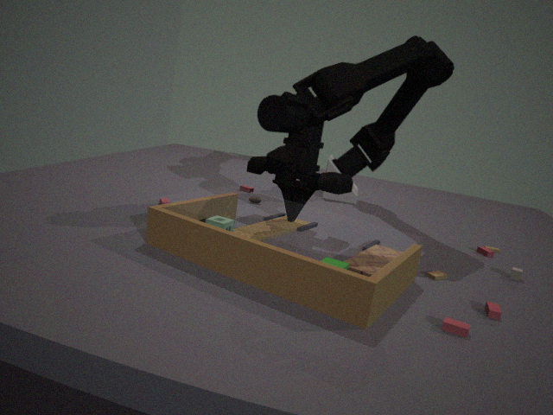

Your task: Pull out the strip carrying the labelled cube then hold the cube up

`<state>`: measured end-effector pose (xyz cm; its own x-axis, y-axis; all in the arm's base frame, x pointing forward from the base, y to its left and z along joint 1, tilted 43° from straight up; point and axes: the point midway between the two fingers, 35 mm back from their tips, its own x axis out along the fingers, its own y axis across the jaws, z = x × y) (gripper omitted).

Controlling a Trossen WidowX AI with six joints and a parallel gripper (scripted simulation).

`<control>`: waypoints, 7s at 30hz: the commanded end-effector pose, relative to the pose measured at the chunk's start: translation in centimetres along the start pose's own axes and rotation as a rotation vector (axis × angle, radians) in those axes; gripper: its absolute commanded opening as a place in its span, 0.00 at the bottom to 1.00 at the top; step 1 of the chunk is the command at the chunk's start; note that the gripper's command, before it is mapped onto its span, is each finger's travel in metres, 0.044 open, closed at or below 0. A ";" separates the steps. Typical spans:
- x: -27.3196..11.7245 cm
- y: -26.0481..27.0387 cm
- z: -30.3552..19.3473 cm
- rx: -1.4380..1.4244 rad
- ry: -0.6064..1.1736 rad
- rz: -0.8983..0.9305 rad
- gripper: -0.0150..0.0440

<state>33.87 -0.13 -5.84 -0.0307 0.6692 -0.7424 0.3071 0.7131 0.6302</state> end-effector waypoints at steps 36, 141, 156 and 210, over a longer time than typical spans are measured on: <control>0.4 -0.1 -6.5 0.002 0.019 0.000 0.25; -4.8 -0.5 -8.8 -0.129 0.020 -0.001 0.97; -5.5 -0.6 -3.7 -0.131 0.017 -0.002 1.00; -1.7 -0.9 4.6 -0.134 0.014 -0.001 0.68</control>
<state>38.10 -3.29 -5.65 -0.0436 0.6674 -0.7434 0.1708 0.7381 0.6527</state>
